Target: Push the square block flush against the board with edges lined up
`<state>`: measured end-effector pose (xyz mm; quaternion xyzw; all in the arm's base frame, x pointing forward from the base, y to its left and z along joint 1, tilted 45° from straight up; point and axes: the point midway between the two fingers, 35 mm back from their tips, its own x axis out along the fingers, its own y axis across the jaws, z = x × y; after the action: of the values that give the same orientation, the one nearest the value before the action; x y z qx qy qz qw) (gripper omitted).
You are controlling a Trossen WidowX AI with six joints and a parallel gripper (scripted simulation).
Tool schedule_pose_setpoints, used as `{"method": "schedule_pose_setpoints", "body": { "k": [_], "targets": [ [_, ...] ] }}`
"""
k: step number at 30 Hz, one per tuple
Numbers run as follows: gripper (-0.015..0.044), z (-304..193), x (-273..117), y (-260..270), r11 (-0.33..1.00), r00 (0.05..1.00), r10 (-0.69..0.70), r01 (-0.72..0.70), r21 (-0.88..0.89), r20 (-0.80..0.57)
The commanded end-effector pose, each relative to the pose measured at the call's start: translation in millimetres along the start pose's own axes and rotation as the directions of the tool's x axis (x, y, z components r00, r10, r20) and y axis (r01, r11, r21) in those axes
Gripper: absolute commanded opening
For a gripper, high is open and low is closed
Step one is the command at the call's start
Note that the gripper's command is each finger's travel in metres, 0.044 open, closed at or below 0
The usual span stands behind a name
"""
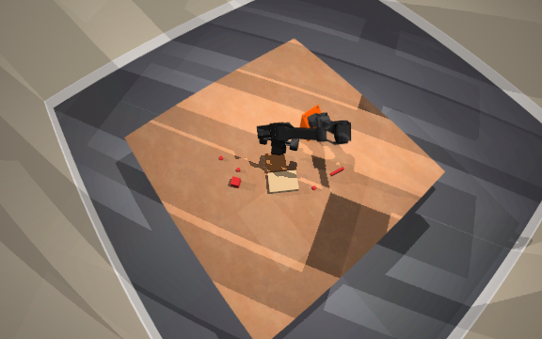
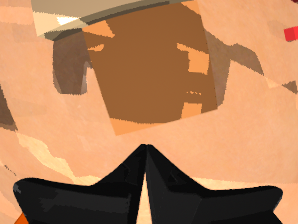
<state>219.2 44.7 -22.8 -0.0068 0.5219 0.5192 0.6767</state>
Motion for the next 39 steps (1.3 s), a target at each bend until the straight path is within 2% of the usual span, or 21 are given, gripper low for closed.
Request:
{"method": "schedule_pose_setpoints", "body": {
  "k": [1,8,14,18,20,39],
  "targets": [
    [0.0000,-5,-1,-13,0.992,1.000,-0.004,0.004,-0.124,0.000],
    [0.0000,-16,1,-29,0.942,1.000,-0.001,0.002,-0.335,0.003],
    [0.0000,-16,3,-30,0.940,1.000,-0.001,0.002,-0.341,0.003],
    [0.0000,-16,47,-30,0.939,1.000,0.001,0.001,-0.344,0.005],
    [0.0000,-16,56,-28,0.938,1.000,0.003,0.000,-0.345,0.006],
    [0.0000,0,55,-25,0.939,1.000,0.000,0.002,-0.345,0.004]
  ]
}}
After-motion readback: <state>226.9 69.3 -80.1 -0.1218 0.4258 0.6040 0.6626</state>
